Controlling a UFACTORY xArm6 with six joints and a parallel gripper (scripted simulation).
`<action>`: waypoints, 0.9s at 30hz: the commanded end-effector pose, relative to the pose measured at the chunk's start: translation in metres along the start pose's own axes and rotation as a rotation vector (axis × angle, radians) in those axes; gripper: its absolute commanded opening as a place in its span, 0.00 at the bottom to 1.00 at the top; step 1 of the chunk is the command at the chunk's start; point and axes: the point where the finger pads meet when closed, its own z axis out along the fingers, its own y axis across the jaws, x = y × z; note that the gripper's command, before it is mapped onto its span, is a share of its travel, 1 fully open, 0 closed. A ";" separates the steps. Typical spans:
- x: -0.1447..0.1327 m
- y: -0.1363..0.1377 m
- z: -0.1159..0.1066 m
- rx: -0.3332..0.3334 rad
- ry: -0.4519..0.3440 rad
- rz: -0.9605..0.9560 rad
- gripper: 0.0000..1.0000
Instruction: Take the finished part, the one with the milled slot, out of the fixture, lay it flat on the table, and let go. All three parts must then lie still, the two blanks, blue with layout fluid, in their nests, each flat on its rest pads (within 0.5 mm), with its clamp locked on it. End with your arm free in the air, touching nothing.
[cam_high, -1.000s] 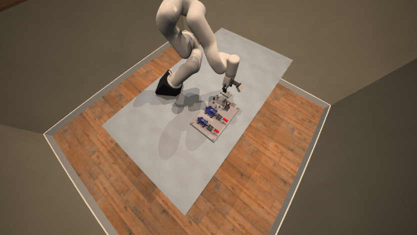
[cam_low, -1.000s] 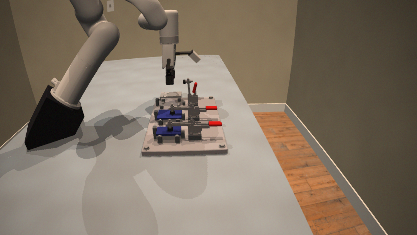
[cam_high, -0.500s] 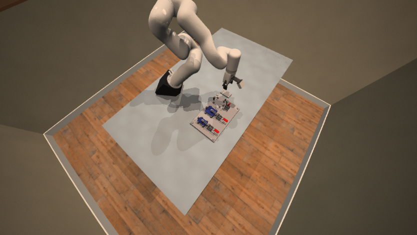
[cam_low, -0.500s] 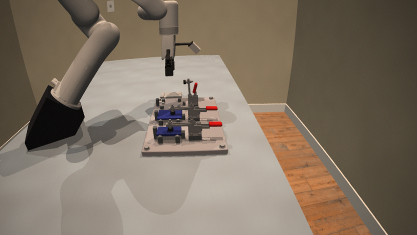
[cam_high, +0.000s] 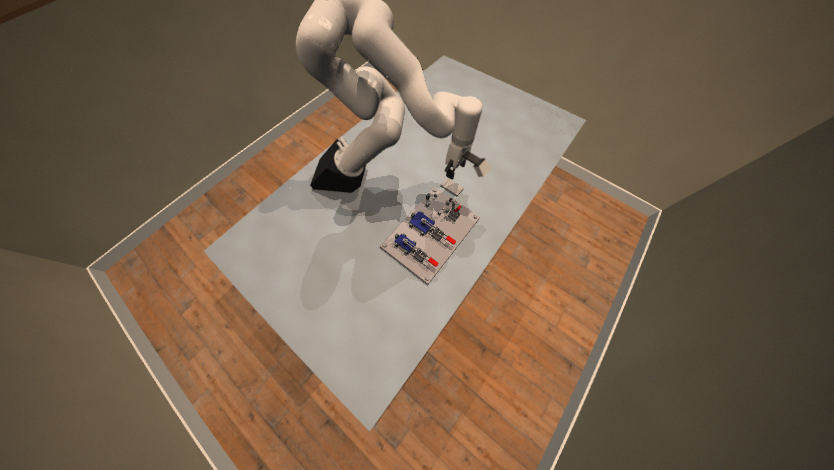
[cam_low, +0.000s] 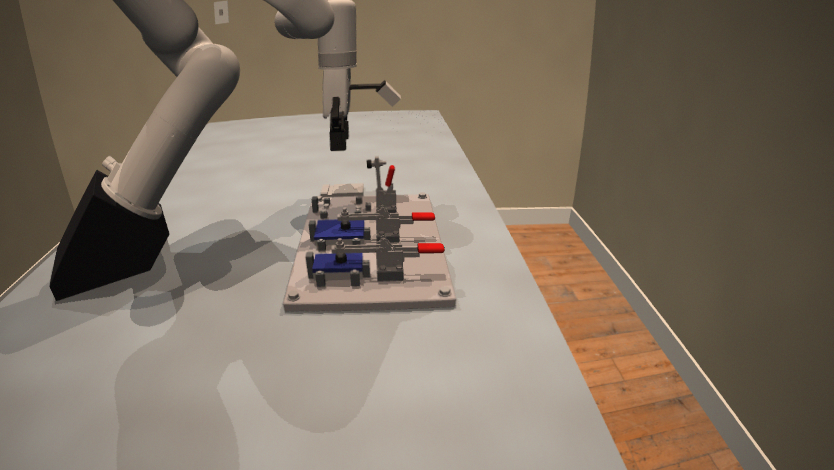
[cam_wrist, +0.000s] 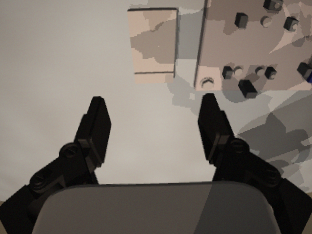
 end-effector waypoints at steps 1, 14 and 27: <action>0.001 -0.001 -0.001 0.002 0.003 0.000 0.81; 0.001 -0.001 -0.009 0.002 0.003 0.000 0.81; 0.001 -0.001 -0.041 0.002 0.003 0.000 0.81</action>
